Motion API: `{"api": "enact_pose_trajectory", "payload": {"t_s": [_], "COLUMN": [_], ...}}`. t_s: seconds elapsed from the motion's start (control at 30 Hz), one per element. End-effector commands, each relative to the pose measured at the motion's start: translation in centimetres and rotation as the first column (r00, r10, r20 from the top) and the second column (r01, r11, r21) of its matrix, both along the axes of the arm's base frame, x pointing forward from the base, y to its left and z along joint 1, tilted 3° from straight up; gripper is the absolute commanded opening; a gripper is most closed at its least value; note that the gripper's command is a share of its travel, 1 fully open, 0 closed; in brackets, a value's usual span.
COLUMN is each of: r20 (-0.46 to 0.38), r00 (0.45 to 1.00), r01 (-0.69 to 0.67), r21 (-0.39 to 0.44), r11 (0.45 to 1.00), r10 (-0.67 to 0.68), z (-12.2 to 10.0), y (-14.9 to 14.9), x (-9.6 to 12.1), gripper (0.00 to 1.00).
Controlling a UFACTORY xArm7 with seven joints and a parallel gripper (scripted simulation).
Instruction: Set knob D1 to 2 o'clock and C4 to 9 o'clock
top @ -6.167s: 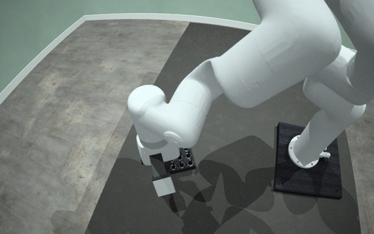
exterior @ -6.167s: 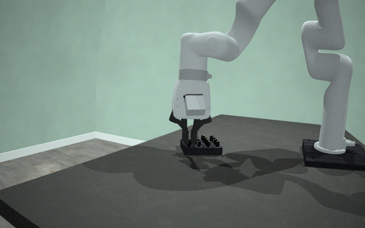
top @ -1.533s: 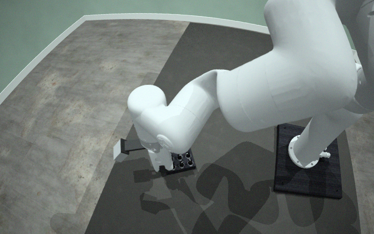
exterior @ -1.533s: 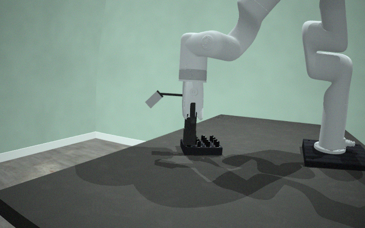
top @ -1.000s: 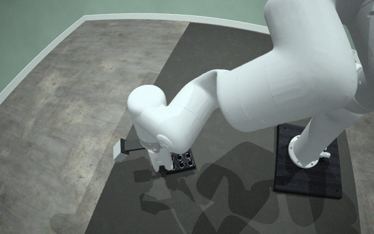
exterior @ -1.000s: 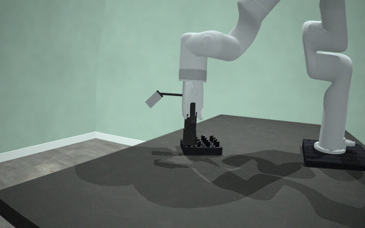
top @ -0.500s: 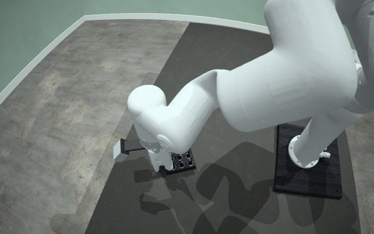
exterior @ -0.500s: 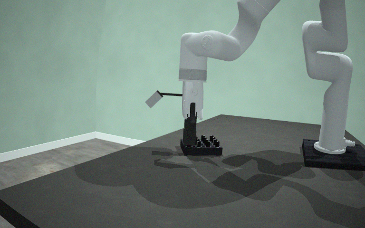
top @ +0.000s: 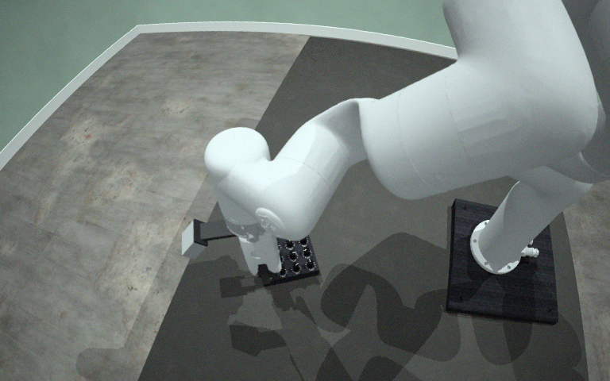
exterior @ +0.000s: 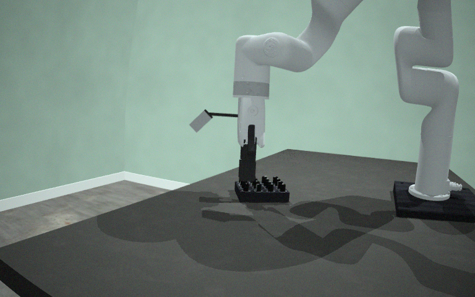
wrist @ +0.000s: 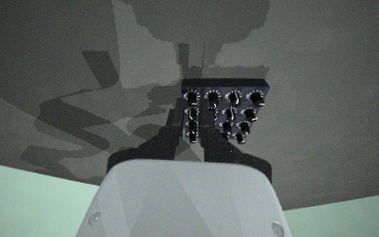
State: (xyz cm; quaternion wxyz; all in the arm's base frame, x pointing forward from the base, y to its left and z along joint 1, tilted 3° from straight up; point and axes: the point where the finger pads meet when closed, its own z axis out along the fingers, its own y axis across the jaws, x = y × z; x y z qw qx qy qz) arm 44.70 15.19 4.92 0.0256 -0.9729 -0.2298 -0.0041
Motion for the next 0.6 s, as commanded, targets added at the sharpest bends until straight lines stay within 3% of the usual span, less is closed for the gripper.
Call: {"api": "enact_pose_trajectory", "payload": {"t_s": [0.0, 0.57], "r20": [0.004, 0.004], "r00": [1.0, 1.0], "r01": [0.001, 0.001], "r21": [0.001, 0.001], "r11": [1.0, 1.0], "r10": [-0.001, -0.001], "z": [1.27, 2.01], "y": [-0.04, -0.08], "x": [0.14, 0.14], "gripper": [0.19, 0.19]}}
